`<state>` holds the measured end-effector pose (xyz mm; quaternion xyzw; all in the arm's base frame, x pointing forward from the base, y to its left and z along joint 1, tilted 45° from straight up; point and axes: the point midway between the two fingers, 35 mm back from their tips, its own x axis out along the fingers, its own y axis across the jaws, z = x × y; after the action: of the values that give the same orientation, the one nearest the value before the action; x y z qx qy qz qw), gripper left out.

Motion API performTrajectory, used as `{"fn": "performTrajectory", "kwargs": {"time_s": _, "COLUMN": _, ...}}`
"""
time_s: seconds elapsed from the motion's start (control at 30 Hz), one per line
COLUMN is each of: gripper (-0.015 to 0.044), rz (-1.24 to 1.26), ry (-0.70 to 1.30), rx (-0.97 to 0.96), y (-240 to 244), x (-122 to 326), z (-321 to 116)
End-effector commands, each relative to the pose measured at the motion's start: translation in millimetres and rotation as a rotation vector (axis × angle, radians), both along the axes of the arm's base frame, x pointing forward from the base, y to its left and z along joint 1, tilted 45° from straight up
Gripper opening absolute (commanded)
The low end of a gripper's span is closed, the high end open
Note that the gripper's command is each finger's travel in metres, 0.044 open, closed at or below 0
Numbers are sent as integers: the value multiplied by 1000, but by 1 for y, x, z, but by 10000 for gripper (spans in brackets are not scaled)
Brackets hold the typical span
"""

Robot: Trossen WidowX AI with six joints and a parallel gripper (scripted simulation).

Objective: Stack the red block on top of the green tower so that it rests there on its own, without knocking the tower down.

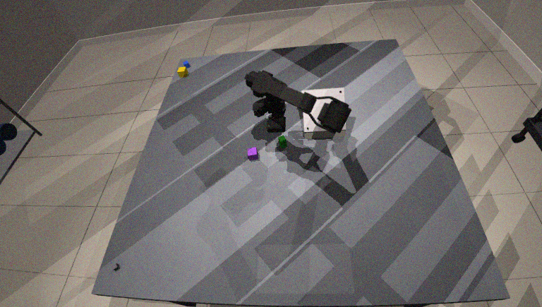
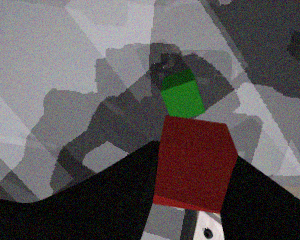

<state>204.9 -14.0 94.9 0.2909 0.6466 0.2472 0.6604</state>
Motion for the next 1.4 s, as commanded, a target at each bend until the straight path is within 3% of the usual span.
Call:
{"fn": "performTrajectory", "kwargs": {"time_s": 0.0, "gripper": 0, "rz": 1, "ry": 4, "rx": -1, "y": 9, "x": -1, "z": -9}}
{"fn": "performTrajectory", "kwargs": {"time_s": 0.67, "gripper": 0, "rz": 1, "ry": 3, "rx": 2, "y": 50, "x": 0, "z": -47}}
{"fn": "performTrajectory", "kwargs": {"time_s": 1.37, "gripper": 0, "rz": 1, "ry": 3, "rx": 3, "y": 51, "x": 0, "z": -48}}
